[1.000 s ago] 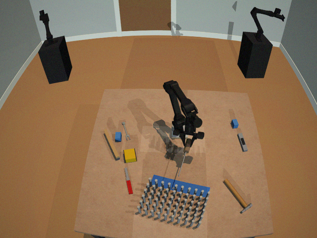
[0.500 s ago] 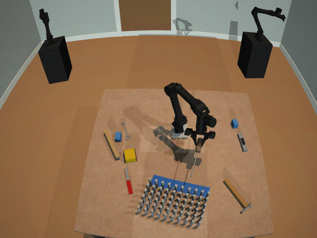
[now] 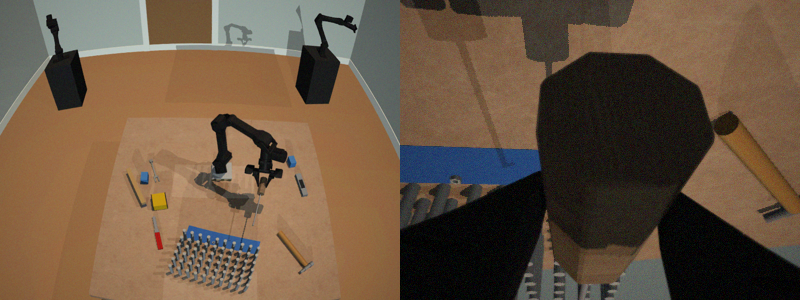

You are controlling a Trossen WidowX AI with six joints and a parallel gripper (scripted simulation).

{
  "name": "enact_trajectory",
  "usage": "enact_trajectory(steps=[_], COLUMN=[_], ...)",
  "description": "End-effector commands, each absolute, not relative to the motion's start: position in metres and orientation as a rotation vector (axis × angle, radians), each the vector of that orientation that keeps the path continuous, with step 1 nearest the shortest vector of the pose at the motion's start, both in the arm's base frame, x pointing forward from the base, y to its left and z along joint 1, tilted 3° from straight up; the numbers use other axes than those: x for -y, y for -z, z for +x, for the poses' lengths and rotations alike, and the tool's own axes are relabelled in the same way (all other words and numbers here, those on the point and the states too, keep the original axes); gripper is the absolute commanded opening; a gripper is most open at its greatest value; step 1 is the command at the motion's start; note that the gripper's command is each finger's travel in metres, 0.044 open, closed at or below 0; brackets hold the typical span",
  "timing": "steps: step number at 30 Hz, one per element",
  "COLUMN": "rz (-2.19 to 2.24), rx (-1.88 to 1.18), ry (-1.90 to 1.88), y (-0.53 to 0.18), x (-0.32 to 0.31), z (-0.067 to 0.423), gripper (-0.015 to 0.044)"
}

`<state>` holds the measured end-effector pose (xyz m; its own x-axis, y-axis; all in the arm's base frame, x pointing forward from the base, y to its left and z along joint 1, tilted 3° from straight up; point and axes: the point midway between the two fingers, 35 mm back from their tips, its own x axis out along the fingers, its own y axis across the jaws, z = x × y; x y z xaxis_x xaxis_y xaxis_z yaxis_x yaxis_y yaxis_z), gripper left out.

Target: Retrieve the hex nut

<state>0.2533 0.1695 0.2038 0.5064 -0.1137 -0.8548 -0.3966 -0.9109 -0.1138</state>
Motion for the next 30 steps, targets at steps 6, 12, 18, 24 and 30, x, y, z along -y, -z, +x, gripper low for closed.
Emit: enact_trajectory(steps=[6,12,18,24,30], rz=[-2.470,-2.483,-2.500,-2.518,-2.526], rx=[-0.431,-0.424,-0.410,-0.389,-0.378], ry=[-1.339,-1.321,-1.296,-1.264,-1.249], y=[-0.206,-0.204,-0.199,-0.193,-0.190], x=[-0.224,-0.261,-0.297,-0.332,-0.346], z=[0.246,0.233,0.216,0.193,0.182], gripper=[0.0000,0.0000,0.0000,0.0000,0.0000])
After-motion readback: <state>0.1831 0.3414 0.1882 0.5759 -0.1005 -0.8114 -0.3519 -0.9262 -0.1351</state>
